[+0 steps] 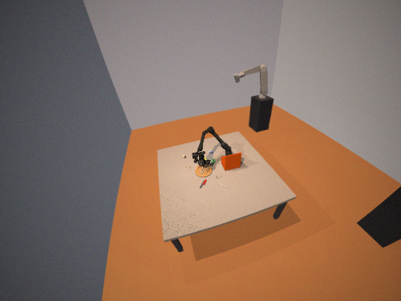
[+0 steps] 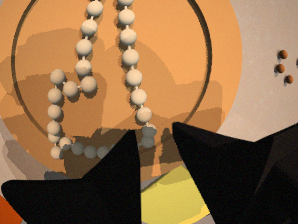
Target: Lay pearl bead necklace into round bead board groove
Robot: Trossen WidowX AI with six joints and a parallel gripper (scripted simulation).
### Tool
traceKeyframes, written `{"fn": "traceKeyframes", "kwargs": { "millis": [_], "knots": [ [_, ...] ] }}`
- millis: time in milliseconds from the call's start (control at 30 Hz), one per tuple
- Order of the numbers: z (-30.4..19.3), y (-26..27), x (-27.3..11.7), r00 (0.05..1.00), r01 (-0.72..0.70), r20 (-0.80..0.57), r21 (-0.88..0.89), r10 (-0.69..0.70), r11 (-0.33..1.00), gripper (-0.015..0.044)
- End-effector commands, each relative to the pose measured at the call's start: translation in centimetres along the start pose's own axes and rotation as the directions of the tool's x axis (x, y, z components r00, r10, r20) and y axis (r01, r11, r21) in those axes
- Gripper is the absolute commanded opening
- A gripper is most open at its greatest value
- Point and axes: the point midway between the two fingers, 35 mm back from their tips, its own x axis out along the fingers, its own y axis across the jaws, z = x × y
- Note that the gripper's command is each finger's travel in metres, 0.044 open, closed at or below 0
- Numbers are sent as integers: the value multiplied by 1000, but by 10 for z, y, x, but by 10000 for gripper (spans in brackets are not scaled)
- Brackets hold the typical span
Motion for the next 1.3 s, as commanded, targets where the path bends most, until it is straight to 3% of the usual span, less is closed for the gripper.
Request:
{"fn": "traceKeyframes", "kwargs": {
  "millis": [0, 133, 300, 1267],
  "knots": [
    [1, 3, 6, 1000, -5, -1, -11, 5, 1000, 120],
    [1, 3, 6, 1000, -5, -1, -11, 5, 1000, 120],
    [0, 2, 4, 1000, -3, -2, -4, 3, 1000, 0],
    [0, 2, 3, 1000, -3, -2, -5, 3, 1000, 0]
  ]
}}
